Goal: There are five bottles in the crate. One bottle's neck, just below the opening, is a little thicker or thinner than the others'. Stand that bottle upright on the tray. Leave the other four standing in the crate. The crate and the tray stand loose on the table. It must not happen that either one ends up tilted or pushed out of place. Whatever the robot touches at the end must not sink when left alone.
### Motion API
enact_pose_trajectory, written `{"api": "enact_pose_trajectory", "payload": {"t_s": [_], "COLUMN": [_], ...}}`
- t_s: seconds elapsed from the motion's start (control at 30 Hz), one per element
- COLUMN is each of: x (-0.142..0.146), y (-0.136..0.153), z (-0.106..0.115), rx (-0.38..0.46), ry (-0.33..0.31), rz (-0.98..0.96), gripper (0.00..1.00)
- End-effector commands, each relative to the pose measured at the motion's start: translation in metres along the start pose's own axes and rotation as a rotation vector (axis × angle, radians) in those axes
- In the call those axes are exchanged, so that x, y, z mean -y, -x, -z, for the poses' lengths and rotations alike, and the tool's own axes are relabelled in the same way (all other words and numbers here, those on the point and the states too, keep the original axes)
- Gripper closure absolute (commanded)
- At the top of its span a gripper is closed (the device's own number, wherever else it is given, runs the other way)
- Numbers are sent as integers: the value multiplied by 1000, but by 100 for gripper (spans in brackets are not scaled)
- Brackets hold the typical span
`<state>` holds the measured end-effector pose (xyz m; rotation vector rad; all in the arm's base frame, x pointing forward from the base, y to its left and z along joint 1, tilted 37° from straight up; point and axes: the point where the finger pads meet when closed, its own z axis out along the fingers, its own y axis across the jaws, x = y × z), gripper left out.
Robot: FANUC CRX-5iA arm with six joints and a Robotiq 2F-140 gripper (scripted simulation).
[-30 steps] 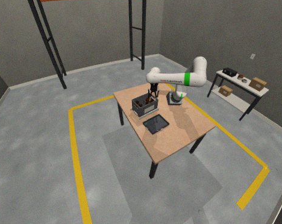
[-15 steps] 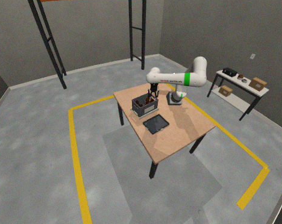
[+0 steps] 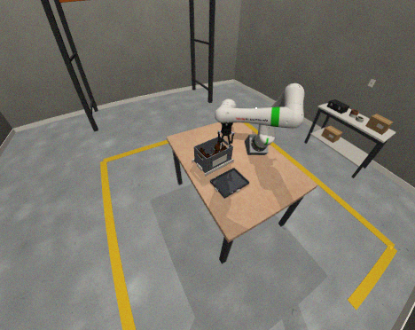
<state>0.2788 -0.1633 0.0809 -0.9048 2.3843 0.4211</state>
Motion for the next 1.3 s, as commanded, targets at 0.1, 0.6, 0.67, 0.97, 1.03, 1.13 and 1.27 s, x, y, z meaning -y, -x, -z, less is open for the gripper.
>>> {"api": "enact_pose_trajectory", "payload": {"t_s": [0.1,0.6,0.67,0.97,1.03,1.13,1.27], "x": [0,0,0,0,0,0,0], "y": [0,0,0,0,0,0,0], "z": [1,1,1,1,1,1,1], "rx": [-1,-1,-1,-1,-1,-1,-1], "ry": [-1,-1,-1,-1,-1,-1,-1], "rz": [0,0,0,0,0,0,0], "gripper": [56,90,90,90,90,90,90]}}
